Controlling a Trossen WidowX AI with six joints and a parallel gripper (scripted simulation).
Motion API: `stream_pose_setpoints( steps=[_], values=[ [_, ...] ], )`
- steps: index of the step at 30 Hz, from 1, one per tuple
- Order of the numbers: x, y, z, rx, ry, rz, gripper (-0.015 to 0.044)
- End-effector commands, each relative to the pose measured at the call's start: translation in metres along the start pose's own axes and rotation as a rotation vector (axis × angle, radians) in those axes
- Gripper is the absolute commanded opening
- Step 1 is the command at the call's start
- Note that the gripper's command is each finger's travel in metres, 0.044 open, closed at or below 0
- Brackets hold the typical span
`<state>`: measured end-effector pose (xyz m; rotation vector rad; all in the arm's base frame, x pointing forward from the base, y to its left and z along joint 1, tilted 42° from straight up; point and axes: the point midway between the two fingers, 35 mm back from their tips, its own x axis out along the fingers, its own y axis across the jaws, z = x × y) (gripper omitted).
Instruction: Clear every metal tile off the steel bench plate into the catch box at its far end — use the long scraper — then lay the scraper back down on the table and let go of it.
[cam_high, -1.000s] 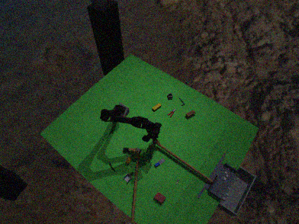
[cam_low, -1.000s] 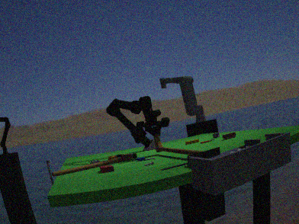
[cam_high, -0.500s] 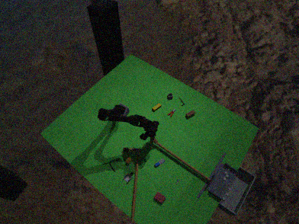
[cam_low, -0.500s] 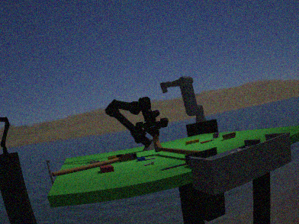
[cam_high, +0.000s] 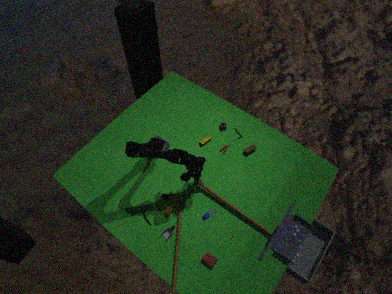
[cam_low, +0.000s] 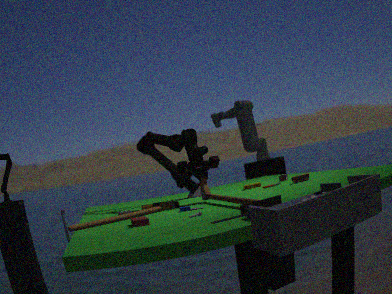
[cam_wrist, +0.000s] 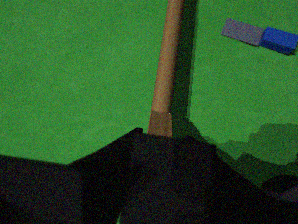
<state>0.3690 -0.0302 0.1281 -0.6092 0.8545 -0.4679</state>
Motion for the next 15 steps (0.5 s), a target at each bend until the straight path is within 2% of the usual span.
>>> stream_pose_setpoints(
  steps=[1,15],
  values=[
    [-0.007,0.0,-0.004,0.008,-0.015,-0.001,0.0],
    [-0.016,0.004,-0.025,0.008,-0.017,-0.001,0.0]
  ],
)
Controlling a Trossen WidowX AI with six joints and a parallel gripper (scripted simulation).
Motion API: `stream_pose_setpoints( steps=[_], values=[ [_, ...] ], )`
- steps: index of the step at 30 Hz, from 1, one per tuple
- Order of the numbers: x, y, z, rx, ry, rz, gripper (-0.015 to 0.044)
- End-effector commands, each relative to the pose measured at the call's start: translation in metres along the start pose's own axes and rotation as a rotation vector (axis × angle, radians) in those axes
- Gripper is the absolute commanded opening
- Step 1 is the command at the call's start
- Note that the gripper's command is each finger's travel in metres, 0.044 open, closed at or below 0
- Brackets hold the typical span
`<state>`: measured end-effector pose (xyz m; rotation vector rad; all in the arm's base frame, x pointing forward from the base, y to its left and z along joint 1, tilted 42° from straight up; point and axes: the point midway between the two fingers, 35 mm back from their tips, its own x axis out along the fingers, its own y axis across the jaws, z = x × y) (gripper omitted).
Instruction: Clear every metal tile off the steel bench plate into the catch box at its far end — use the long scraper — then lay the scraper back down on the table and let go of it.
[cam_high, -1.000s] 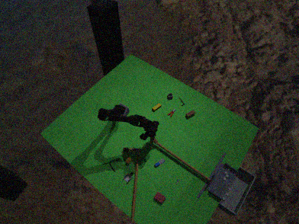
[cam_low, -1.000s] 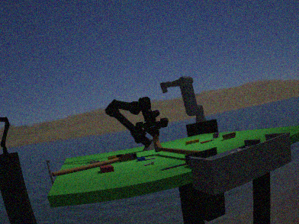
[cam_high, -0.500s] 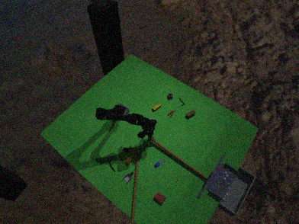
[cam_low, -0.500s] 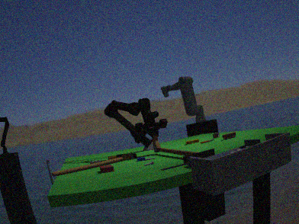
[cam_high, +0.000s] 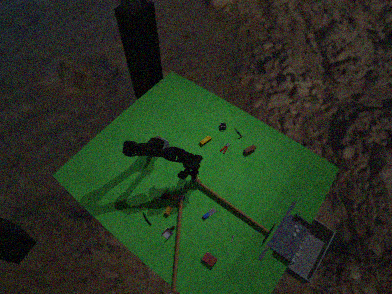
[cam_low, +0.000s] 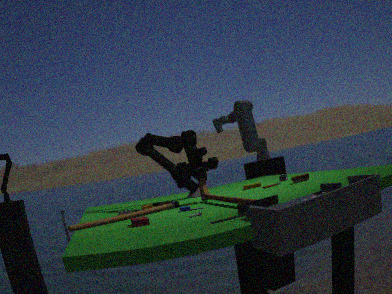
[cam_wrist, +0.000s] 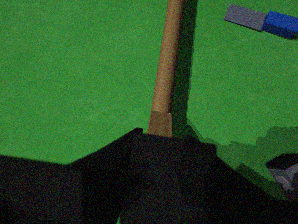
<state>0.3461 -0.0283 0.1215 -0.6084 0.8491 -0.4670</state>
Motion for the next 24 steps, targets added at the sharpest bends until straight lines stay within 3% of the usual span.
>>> stream_pose_setpoints(
  steps=[1,18,24],
  values=[
    [-0.006,0.001,-0.005,0.006,-0.012,-0.001,0.0],
    [-0.01,0.001,-0.001,0.001,0.002,0.002,0.044],
    [-0.025,0.002,-0.001,0.001,0.004,0.003,0.044]
  ],
)
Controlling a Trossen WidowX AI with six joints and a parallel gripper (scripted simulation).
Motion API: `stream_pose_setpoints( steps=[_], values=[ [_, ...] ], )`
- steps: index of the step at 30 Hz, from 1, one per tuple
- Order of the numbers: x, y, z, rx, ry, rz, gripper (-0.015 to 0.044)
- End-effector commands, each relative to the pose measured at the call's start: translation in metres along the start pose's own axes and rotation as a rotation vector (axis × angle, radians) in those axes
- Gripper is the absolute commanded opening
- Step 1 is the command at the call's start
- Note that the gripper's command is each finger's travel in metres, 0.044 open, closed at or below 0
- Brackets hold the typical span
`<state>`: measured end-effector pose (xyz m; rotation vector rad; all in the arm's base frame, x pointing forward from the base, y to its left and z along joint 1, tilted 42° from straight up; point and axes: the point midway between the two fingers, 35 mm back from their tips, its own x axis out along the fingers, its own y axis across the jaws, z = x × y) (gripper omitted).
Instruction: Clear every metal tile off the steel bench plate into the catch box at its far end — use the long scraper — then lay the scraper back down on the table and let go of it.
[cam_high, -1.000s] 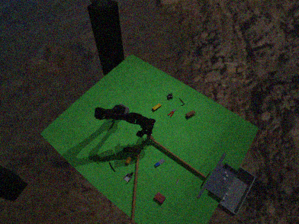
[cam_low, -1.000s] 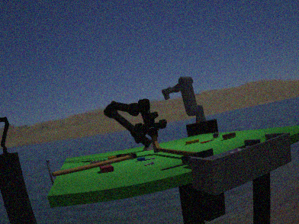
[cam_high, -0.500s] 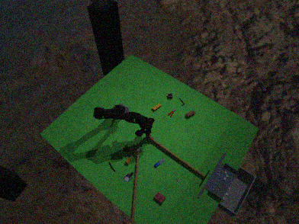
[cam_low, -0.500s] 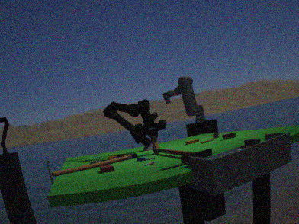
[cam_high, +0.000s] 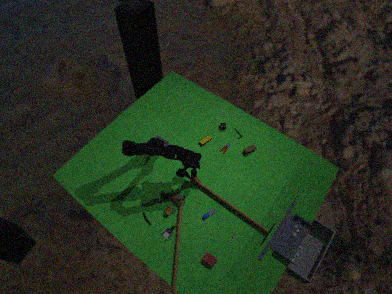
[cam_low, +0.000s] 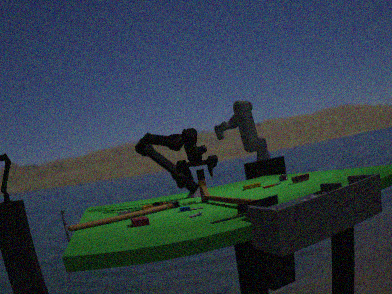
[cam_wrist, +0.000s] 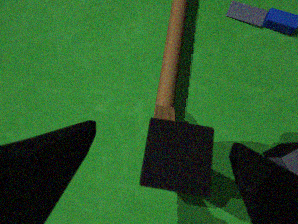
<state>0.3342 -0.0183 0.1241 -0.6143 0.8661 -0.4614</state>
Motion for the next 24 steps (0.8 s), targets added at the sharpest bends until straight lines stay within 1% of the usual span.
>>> stream_pose_setpoints(
  steps=[1,13,17,24],
  values=[
    [-0.014,-0.002,0.004,0.012,-0.009,-0.002,0.044],
    [-0.044,-0.004,0.001,0.01,-0.011,-0.006,0.044],
    [-0.047,-0.004,0.002,0.009,-0.015,-0.006,0.044],
    [-0.069,0.002,0.025,-0.017,-0.119,-0.004,0.044]
  ],
)
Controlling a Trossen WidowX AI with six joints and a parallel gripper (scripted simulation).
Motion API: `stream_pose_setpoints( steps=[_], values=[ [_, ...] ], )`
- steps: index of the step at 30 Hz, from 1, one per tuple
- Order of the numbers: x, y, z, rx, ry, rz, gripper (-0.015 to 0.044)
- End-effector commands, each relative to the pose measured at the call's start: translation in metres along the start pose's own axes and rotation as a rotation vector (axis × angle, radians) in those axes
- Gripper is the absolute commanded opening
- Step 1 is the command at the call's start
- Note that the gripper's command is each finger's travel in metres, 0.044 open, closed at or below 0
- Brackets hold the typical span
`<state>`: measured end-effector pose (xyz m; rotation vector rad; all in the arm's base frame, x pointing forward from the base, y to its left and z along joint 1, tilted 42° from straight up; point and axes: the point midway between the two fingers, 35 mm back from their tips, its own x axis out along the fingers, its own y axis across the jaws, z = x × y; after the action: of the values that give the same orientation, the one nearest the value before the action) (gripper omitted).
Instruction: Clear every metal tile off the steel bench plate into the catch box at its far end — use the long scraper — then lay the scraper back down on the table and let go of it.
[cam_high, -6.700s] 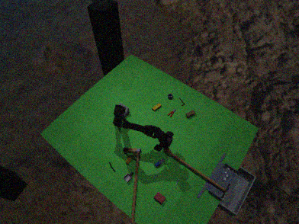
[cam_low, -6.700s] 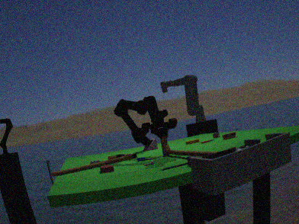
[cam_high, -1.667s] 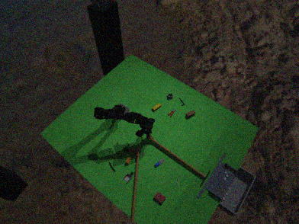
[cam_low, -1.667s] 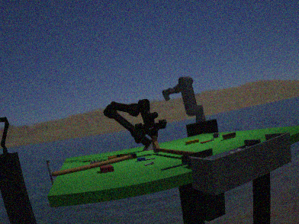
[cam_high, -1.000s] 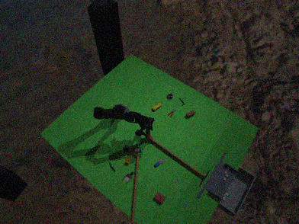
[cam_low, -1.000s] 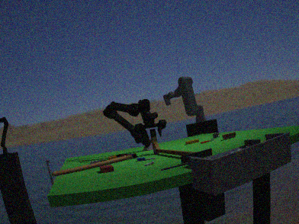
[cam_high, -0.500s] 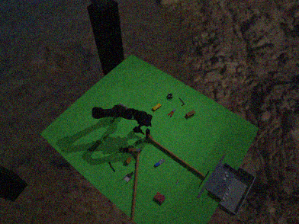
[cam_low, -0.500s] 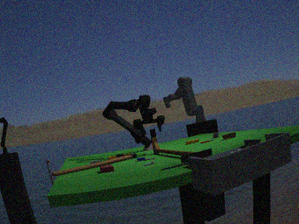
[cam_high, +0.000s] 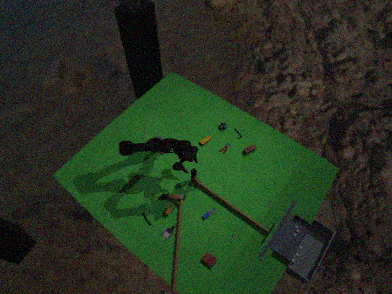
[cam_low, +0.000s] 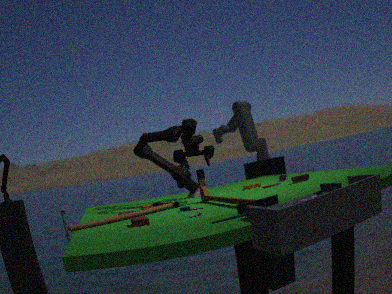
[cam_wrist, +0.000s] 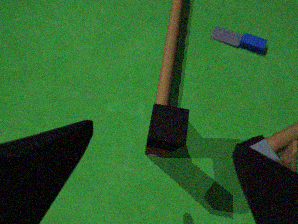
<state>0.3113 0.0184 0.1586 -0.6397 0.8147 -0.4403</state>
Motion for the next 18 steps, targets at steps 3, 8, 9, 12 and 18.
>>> stream_pose_setpoints(
  steps=[3,8,9,12,18],
  values=[
    [-0.024,0.002,0.027,-0.012,-0.111,0.001,0.044],
    [-0.043,0.005,0.044,-0.025,-0.189,0.002,0.044],
    [-0.047,0.006,0.047,-0.027,-0.204,0.003,0.044],
    [-0.06,0.007,0.056,-0.033,-0.25,0.004,0.044],
    [-0.086,0.01,0.072,-0.04,-0.337,0.007,0.044]
  ],
)
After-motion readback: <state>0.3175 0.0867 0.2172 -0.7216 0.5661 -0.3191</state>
